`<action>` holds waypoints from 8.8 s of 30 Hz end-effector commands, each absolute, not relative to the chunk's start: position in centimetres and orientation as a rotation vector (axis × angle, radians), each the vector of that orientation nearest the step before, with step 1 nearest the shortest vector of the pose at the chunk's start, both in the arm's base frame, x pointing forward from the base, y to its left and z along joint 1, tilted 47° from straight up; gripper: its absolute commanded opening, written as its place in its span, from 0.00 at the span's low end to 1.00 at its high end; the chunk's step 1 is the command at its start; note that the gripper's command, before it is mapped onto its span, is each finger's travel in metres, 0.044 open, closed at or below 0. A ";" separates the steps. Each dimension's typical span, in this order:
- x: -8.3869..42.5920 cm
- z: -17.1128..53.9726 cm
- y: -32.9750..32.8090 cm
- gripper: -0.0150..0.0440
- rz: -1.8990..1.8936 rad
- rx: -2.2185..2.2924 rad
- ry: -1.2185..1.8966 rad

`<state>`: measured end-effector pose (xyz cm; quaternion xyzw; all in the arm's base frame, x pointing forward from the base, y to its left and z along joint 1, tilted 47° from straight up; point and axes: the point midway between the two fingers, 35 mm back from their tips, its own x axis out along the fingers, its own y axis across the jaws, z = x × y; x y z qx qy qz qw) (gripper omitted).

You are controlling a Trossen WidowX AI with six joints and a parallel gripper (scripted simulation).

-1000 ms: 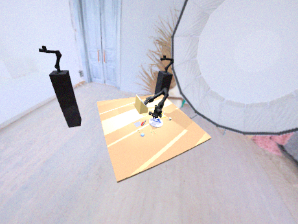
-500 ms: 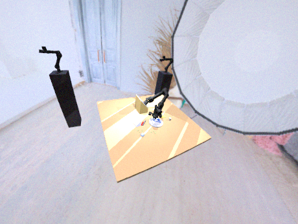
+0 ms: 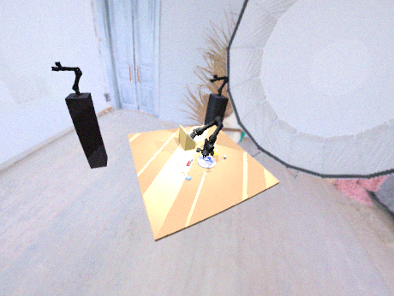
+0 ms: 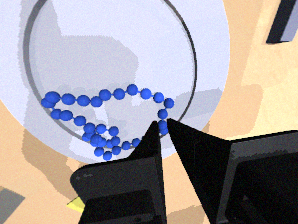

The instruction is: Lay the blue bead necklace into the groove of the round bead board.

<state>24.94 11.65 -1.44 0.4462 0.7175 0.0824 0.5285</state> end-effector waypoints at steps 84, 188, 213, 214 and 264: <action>25.3 0.3 8.6 0.46 0.377 0.905 1.653; 24.5 -2.5 9.9 0.88 0.378 0.906 1.652; 24.5 -2.5 9.8 1.00 0.378 0.906 1.653; 24.5 -2.5 9.8 1.00 0.378 0.906 1.653; 25.4 -2.4 10.8 0.46 0.906 0.353 1.352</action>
